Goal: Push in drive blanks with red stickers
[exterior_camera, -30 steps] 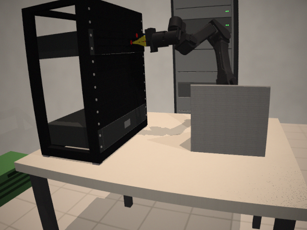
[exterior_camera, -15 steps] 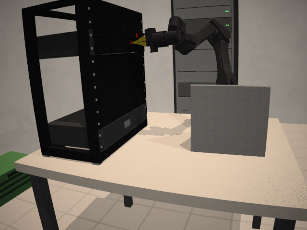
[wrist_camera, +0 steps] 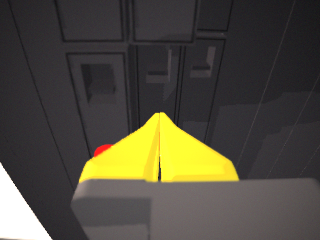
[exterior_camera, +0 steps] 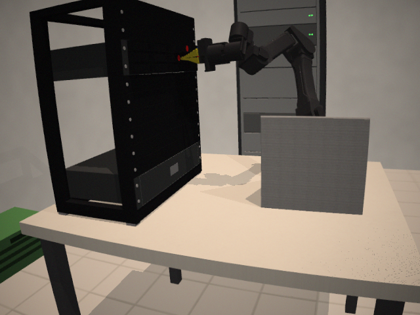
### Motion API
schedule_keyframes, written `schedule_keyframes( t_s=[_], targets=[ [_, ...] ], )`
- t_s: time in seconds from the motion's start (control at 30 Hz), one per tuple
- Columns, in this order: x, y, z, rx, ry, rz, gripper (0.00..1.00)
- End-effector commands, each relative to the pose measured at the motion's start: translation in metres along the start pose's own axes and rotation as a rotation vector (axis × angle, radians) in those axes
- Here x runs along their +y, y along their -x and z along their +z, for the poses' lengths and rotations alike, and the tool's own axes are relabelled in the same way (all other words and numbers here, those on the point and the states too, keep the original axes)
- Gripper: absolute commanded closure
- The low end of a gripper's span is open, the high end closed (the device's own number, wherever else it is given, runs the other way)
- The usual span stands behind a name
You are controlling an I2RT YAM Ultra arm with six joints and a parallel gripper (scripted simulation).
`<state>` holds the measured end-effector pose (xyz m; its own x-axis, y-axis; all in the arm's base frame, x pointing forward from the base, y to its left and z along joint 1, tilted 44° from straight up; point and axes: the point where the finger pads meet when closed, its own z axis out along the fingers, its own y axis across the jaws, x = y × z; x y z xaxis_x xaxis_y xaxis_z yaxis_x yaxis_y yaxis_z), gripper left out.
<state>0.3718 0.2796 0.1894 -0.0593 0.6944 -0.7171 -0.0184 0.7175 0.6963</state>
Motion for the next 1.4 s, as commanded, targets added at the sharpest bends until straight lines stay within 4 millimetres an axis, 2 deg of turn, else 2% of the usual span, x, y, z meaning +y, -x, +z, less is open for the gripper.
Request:
schedule_keyframes(
  t_s=[0.0, 1.37],
  targets=[
    [0.0307, -0.0034, 0.0071, 0.024, 0.075, 0.03, 1.0],
    [0.0317, -0.0034, 0.0116, 0.024, 0.07, 0.026, 1.0]
  ],
)
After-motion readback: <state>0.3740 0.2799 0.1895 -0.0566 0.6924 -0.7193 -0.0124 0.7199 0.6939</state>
